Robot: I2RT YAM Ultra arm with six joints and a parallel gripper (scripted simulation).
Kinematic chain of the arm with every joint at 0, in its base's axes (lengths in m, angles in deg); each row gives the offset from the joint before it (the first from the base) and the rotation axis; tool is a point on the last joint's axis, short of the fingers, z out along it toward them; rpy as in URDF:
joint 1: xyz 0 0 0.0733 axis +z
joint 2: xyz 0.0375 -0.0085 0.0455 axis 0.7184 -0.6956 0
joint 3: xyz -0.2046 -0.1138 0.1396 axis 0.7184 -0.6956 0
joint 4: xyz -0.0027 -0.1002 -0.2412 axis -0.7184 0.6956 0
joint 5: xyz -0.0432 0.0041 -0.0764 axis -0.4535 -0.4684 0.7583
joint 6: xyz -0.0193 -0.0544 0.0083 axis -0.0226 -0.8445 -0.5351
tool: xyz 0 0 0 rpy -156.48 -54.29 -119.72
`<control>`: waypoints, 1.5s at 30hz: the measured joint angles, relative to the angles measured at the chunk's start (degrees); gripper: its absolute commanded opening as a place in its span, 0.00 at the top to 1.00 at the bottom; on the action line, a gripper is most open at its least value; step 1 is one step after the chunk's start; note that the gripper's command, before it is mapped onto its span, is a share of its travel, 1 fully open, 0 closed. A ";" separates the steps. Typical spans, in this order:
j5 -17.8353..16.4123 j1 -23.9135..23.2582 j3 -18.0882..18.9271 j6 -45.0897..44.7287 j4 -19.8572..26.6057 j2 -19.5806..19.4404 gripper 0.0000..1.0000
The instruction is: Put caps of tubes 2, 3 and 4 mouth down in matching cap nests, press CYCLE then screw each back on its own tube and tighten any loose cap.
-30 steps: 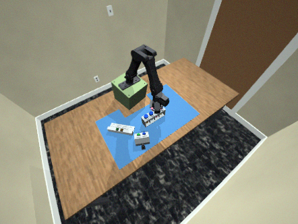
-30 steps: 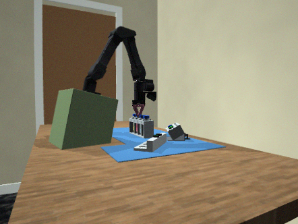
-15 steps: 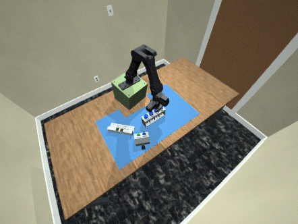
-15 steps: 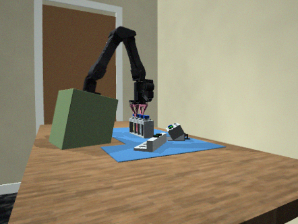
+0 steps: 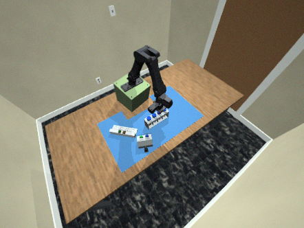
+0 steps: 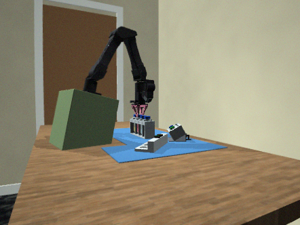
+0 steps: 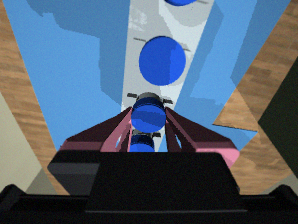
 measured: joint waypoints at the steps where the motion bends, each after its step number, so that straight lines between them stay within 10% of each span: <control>1: 0.02 0.00 0.00 0.04 0.00 0.00 1.00; 11: 0.00 0.00 0.00 -8.07 0.00 0.00 1.00; 45: -0.07 0.04 0.02 -91.45 0.02 0.11 1.00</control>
